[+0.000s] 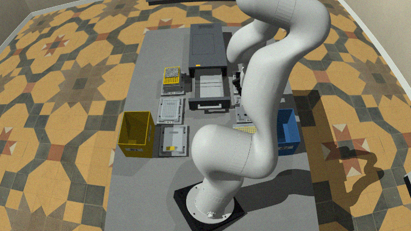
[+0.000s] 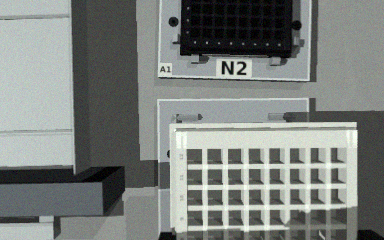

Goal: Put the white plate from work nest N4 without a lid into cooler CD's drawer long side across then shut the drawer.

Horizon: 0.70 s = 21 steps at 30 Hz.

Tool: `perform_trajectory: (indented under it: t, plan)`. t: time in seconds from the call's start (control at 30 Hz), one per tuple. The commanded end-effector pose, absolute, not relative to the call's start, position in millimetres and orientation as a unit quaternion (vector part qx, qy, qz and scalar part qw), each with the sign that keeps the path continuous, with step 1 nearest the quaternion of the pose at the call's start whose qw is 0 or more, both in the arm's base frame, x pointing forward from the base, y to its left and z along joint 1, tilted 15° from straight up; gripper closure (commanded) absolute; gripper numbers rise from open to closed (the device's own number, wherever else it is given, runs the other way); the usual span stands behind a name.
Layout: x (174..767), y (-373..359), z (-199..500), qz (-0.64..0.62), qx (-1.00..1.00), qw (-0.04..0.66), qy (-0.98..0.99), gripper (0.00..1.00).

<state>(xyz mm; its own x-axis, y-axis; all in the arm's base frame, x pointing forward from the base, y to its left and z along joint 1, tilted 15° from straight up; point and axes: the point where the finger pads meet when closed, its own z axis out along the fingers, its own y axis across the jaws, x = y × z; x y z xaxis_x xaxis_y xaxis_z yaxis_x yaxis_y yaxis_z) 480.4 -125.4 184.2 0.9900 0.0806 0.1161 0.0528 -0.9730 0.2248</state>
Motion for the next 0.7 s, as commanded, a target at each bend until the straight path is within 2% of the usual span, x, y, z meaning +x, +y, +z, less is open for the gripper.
perform_trajectory:
  t: [0.0,0.67]
  plan:
    - [480,-123,194,0.063,0.991,0.111,0.034,1.00]
    - [477,-119,215,0.063,0.991,0.111,0.034,1.00]
